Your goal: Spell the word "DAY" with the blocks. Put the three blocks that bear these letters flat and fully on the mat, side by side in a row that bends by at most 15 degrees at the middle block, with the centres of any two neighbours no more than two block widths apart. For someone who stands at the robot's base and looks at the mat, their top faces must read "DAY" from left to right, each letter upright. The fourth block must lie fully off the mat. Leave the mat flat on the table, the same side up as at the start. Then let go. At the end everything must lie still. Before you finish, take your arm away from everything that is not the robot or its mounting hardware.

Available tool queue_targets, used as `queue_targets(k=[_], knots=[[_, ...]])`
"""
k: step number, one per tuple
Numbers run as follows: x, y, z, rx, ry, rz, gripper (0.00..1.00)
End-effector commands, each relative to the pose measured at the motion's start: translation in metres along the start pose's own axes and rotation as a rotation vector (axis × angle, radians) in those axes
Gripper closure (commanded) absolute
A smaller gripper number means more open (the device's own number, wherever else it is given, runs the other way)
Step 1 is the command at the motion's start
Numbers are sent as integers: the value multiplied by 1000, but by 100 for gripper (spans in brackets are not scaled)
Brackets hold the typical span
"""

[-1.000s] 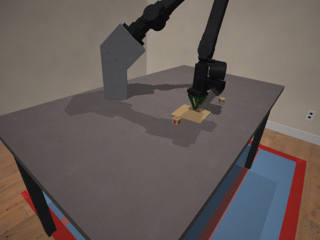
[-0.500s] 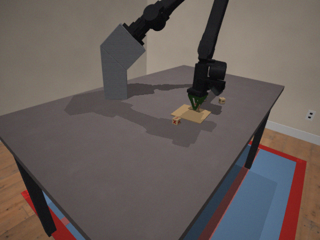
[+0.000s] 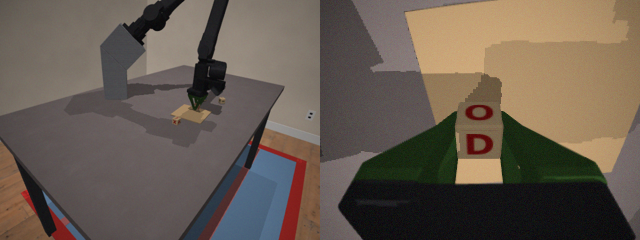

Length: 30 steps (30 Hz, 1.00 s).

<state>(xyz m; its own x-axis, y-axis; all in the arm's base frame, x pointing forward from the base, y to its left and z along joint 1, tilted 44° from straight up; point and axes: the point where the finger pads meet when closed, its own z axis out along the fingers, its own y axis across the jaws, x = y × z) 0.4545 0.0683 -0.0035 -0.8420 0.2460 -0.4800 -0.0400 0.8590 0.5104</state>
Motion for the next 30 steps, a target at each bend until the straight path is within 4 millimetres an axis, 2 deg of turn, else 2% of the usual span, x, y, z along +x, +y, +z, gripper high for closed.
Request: queue_targets(k=[1,30], knots=[[-5,4,0,-3,-10,4,80],[-7,8,-1,-6,-11,1,80]])
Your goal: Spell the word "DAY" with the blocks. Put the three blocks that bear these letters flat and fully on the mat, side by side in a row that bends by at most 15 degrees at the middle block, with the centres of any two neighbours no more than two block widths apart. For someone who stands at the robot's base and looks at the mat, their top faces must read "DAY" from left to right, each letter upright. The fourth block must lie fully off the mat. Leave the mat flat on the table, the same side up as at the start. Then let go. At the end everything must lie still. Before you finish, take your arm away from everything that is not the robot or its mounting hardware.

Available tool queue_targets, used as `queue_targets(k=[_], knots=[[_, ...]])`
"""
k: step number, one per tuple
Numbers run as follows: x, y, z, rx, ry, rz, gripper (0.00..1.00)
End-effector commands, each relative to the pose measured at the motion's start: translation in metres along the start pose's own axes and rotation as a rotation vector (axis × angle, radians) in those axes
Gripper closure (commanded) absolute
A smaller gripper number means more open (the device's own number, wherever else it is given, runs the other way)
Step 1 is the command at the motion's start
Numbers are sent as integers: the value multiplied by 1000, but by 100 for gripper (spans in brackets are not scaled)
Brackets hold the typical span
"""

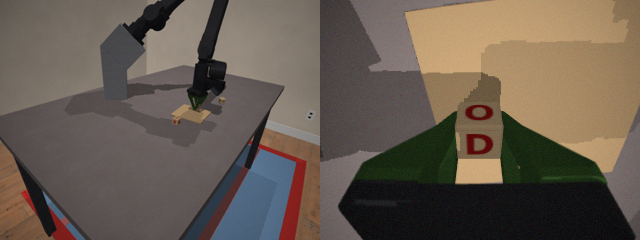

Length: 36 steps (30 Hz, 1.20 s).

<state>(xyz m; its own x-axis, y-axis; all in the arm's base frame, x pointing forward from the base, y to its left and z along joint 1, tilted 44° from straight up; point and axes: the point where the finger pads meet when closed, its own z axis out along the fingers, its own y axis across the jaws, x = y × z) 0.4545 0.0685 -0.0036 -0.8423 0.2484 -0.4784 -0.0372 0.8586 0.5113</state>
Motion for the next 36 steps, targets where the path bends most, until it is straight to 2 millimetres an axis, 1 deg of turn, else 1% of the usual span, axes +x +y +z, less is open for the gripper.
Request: queue_targets(k=[1,36], knots=[[-7,9,-1,-6,-10,-3,80],[-11,11,-4,-8,-16,-7,80]])
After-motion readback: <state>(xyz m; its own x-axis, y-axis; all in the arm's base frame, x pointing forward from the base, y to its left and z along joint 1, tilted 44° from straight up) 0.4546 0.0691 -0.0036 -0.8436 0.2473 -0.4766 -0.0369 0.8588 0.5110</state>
